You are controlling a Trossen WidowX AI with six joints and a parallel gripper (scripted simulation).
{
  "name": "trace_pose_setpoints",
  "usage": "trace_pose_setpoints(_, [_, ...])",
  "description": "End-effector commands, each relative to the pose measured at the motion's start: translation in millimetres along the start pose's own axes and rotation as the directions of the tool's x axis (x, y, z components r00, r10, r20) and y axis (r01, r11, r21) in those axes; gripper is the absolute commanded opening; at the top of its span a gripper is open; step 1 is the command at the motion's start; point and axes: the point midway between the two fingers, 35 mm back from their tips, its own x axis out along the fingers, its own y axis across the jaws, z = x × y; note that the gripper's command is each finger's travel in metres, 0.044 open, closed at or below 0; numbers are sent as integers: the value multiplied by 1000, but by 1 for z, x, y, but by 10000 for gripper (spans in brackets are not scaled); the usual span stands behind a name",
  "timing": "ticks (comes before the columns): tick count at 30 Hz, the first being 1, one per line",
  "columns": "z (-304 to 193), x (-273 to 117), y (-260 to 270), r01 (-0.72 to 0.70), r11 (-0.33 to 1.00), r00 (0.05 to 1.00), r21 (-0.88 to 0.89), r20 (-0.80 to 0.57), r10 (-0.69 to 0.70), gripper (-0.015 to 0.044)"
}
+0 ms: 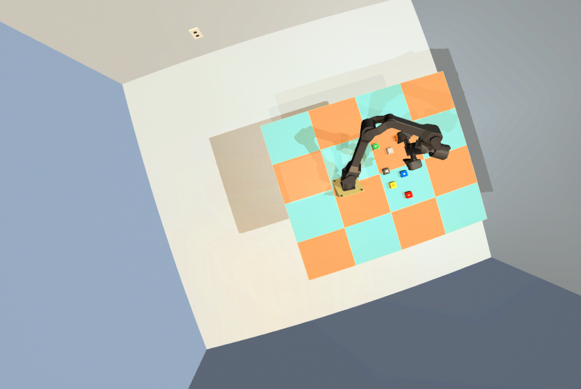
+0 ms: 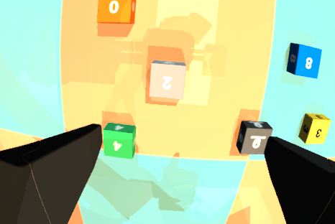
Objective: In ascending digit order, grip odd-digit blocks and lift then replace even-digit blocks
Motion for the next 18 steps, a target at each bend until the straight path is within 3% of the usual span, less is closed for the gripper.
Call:
trace_pose_setpoints(1, [2, -1, 5, -6, 1000, 1000, 9, 4, 6, 400])
trace_pose_setpoints(18, [-12, -3, 15, 1, 1000, 1000, 13, 16, -1, 400])
